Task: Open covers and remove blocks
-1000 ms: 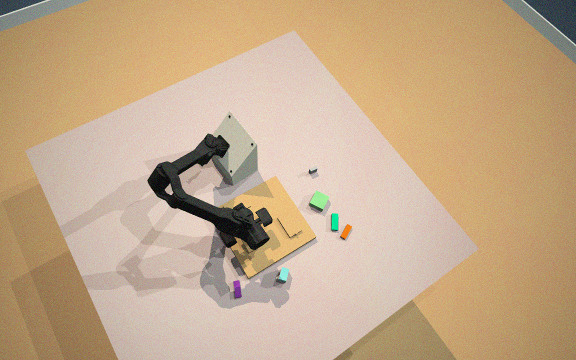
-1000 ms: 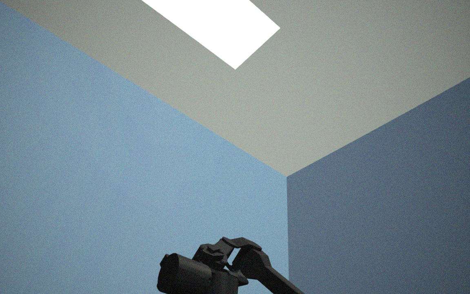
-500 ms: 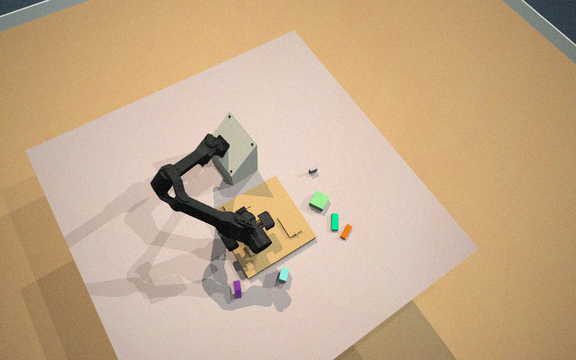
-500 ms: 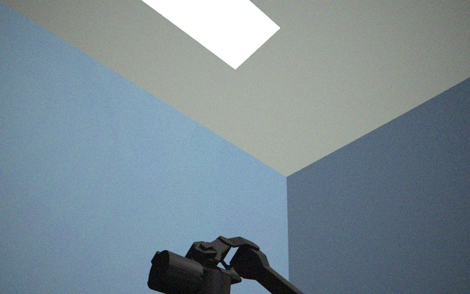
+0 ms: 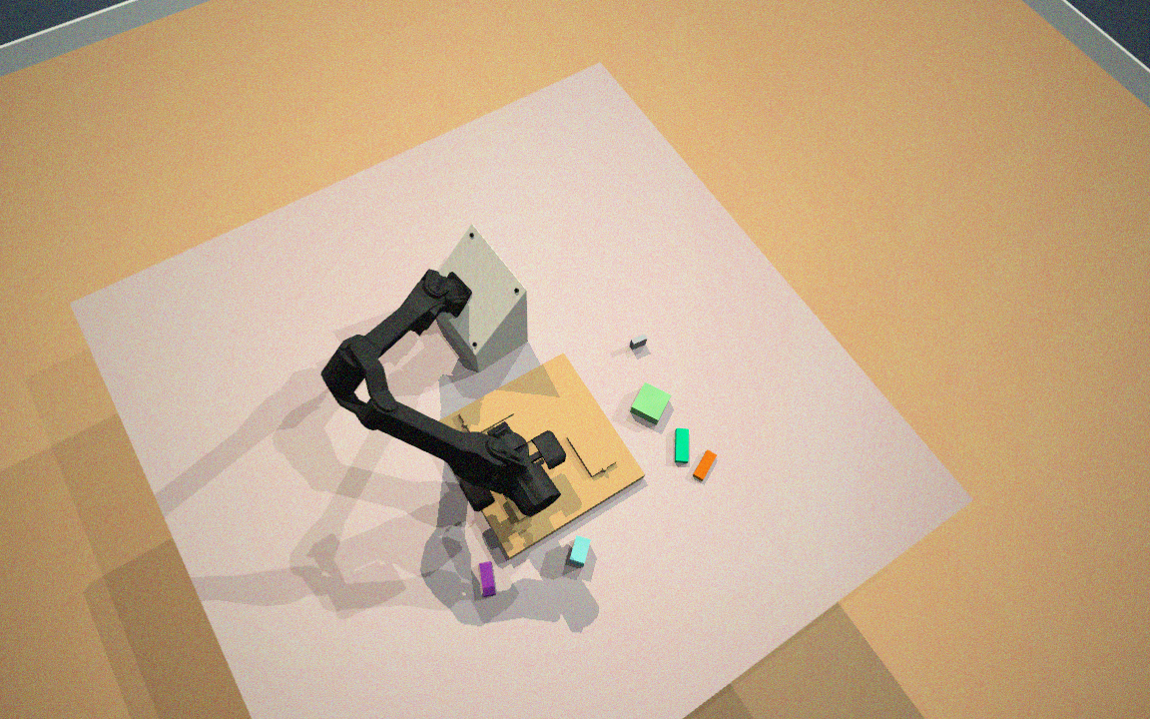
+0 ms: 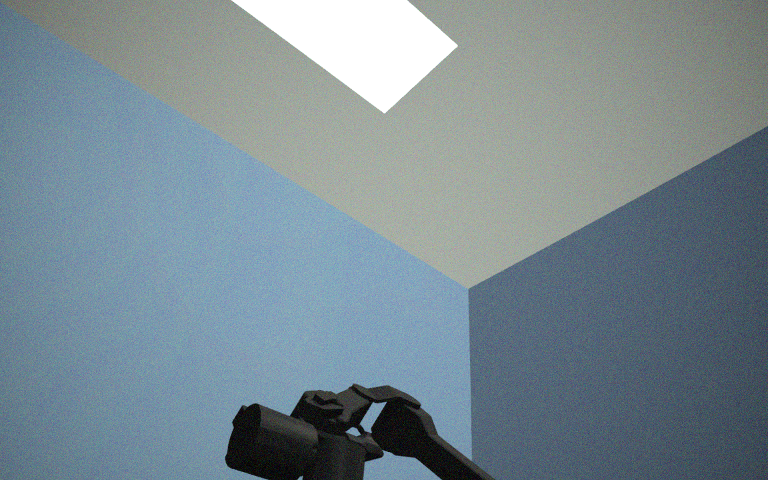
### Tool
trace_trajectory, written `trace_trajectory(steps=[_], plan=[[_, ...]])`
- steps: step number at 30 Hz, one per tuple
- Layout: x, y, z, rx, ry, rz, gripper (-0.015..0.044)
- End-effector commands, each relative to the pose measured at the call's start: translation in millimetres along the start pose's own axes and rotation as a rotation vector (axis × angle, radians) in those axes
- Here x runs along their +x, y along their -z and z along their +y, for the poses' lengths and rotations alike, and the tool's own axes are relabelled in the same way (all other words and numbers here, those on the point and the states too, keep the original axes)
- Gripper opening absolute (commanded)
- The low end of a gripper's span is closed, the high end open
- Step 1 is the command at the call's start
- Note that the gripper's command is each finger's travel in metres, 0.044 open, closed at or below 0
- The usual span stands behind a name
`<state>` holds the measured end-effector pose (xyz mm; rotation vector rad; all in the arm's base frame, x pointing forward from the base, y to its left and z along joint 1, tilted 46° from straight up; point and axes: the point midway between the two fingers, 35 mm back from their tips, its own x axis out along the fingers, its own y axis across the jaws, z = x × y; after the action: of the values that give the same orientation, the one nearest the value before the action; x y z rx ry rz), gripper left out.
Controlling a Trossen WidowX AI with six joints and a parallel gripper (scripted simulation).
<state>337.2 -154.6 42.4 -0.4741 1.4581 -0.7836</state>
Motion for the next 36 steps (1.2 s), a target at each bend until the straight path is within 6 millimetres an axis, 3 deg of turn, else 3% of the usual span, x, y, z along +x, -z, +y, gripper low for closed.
trace_trajectory(steps=[1, 19, 36], plan=[[0, -5, -1, -0.005, 0.003, -0.001, 0.0], [1, -22, -1, -0.004, 0.003, -0.002, 0.0], [-20, -26, 1, -0.004, 0.001, -0.002, 0.0]])
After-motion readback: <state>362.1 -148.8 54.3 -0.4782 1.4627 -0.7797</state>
